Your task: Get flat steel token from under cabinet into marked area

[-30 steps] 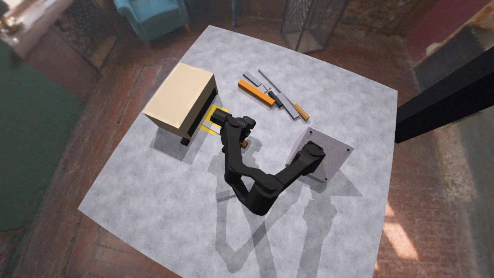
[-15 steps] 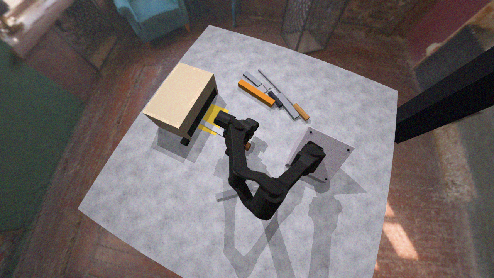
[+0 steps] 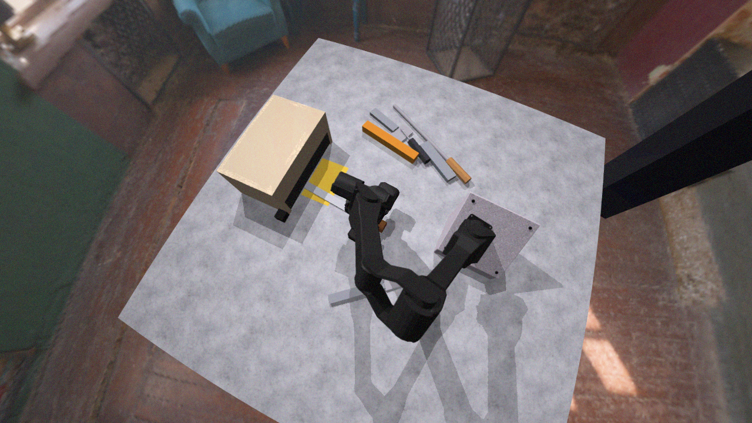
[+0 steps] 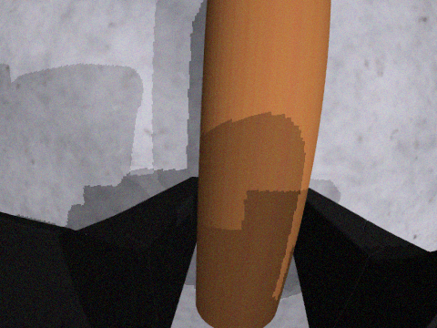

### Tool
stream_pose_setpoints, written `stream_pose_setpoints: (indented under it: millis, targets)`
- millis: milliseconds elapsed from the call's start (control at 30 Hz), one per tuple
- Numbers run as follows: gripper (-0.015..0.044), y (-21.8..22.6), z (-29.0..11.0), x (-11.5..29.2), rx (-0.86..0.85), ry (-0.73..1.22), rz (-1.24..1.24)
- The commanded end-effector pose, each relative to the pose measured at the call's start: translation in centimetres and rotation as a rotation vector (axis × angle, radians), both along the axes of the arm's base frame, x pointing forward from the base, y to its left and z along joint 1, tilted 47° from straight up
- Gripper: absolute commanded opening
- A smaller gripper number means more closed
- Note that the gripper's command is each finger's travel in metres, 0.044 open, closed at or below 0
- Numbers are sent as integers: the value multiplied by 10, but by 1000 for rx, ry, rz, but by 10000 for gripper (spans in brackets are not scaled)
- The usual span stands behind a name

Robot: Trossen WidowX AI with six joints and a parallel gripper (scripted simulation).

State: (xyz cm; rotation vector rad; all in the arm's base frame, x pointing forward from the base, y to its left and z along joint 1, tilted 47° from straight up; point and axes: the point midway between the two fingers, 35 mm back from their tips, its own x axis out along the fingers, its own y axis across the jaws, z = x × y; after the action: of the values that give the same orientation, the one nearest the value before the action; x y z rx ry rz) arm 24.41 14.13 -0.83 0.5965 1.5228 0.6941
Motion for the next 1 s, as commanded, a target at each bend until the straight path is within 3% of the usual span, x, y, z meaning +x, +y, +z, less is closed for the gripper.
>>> stream_pose_setpoints:
  millis: [0,967]
  targets:
    - [0,0,-1,-9,-2,11,-1]
    - [0,-1,2,-32,0,3,-1]
